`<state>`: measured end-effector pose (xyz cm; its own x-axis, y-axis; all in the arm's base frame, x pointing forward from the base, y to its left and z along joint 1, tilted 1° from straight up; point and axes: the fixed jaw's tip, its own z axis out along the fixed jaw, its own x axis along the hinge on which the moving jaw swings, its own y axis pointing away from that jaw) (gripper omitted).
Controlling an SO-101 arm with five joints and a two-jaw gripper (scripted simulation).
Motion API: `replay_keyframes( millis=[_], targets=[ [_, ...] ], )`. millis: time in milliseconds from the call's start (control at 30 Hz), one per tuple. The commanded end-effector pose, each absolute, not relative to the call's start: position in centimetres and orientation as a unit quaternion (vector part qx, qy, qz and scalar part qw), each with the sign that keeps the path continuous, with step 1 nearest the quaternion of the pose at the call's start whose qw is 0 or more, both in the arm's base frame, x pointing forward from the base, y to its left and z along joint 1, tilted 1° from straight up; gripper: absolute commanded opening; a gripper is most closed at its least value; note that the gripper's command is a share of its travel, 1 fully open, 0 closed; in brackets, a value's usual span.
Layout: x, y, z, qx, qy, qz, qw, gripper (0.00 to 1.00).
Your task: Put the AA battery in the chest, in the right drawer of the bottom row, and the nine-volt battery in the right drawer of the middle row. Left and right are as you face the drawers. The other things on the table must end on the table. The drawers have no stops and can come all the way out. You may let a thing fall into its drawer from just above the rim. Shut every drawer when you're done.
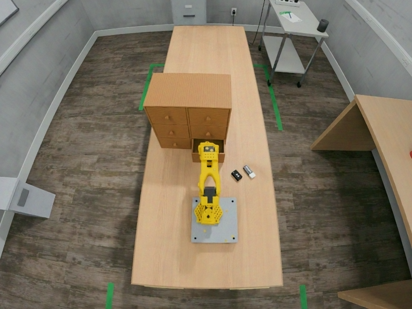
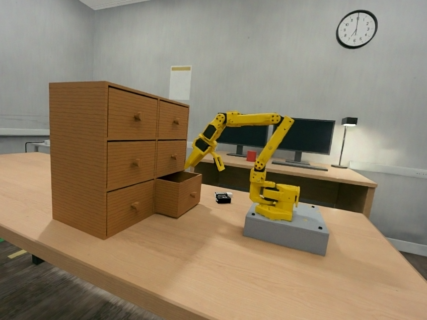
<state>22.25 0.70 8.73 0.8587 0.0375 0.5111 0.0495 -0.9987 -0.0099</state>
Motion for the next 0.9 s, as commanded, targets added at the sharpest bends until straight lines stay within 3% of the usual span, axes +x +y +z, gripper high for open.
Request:
replay_keyframes(
  millis=[0,267,533,867],
  targets=[
    [21.4,0.6,8.8,-0.964,-0.017,-0.264,0.013,0.25],
    [19.4,0.5,8.7,-0.964,-0.016,-0.263,0.014,0.25],
    [19.4,0.5,8.7,-0.964,-0.016,-0.263,0.014,0.25],
    [17.4,0.5,9.9,-0.945,-0.018,-0.326,0.018,0.25]
  ],
)
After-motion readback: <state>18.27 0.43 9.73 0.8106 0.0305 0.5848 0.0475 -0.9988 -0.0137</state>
